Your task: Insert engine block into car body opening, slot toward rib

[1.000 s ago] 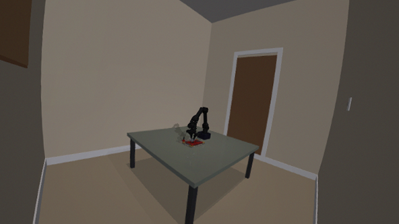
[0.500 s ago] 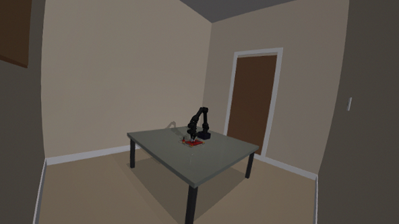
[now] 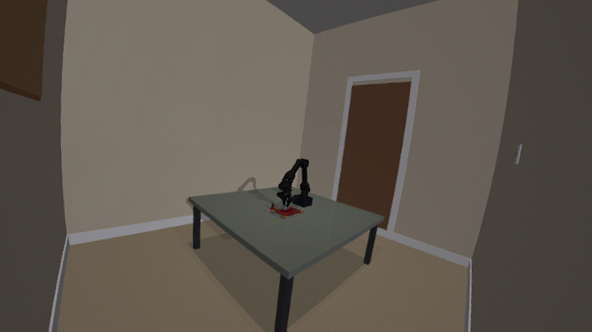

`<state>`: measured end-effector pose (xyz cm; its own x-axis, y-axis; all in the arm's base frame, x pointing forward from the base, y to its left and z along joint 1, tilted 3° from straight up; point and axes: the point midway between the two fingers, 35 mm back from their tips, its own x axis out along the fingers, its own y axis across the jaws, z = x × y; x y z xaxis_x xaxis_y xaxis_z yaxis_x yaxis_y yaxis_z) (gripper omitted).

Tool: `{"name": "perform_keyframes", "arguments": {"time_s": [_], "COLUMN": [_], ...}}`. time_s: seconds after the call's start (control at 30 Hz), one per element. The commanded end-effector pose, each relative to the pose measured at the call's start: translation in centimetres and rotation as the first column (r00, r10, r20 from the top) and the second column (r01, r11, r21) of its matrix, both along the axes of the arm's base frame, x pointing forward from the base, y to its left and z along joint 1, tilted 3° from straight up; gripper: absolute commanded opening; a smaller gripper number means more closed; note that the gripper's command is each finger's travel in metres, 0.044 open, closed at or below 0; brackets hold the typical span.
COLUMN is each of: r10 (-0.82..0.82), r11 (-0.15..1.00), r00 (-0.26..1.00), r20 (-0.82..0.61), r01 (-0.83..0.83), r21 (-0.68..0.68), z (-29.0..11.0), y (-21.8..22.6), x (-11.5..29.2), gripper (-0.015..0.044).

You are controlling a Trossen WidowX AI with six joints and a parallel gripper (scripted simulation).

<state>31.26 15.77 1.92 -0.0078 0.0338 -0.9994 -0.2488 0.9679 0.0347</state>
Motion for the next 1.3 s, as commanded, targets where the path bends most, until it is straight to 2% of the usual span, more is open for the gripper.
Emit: {"name": "perform_keyframes", "arguments": {"time_s": [0.0,0.23,0.53,0.73,0.9,1.17,1.27], "r10": [0.101,0.089,-0.17,-0.205,-0.138,0.107,0.128], "r11": [0.995,0.996,0.985,0.979,0.99,0.994,0.992], "r00": [0.995,0.996,0.985,0.979,0.99,0.994,0.992], "r20": [0.001,0.001,-0.009,-0.01,-0.008,0.002,0.002], "r01": [-0.101,-0.089,0.17,0.205,0.138,-0.107,-0.128], "r21": [0.005,0.005,0.002,0.001,0.002,0.005,0.005], "z": [0.05,0.05,0.06,0.08,0.08,0.08,0.08], "y": [0.05,0.05,0.04,0.03,0.03,0.01,0.01], "x": [-0.04,-0.04,-0.04,-0.05,-0.05,-0.05,-0.05], "gripper": [0.0158,0.0158,0.0158,0.0158,0.0158,0.0158,0.0158]}}
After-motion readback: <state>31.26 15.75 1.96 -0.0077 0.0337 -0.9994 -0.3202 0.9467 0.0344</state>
